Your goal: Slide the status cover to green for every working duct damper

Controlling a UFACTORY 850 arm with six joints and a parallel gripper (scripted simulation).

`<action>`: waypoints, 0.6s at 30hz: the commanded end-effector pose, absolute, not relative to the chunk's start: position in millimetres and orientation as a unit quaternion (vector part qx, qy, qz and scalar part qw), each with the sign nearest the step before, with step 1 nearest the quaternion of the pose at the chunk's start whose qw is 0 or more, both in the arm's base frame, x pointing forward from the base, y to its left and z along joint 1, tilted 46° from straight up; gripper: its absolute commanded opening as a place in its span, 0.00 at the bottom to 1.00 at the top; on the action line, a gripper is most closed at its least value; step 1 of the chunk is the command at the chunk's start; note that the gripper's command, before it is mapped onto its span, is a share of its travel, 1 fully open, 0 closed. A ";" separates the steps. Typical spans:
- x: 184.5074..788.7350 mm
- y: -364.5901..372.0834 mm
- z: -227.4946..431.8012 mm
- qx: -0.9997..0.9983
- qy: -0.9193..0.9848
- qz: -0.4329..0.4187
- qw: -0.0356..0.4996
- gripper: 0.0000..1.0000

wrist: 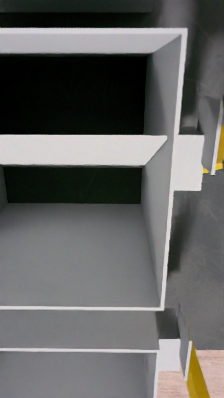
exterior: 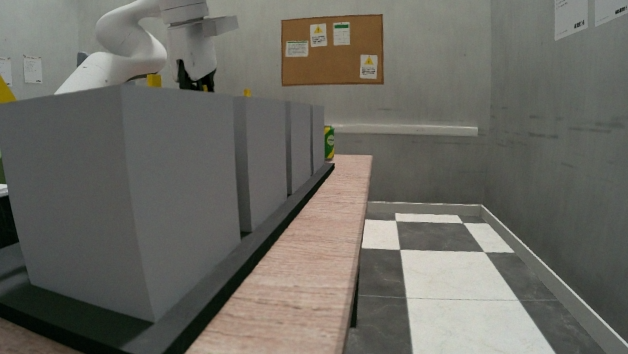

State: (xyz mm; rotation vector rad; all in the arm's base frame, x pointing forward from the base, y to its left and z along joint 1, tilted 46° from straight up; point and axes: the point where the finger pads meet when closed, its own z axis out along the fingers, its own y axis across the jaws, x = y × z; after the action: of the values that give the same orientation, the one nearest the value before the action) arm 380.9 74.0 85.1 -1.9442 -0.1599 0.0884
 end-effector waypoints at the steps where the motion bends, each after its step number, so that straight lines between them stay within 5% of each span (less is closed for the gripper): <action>1: 381.7 73.4 85.3 -0.825 -0.068 0.037 0.560 0.31; 6: 381.7 73.4 85.3 -0.825 -0.068 0.037 0.560 0.39; 18: 381.7 73.3 85.4 -0.825 -0.068 0.037 0.560 0.39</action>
State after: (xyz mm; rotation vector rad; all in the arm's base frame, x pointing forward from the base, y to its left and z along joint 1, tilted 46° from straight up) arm 380.9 73.9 85.1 -1.9444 -0.1599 0.0882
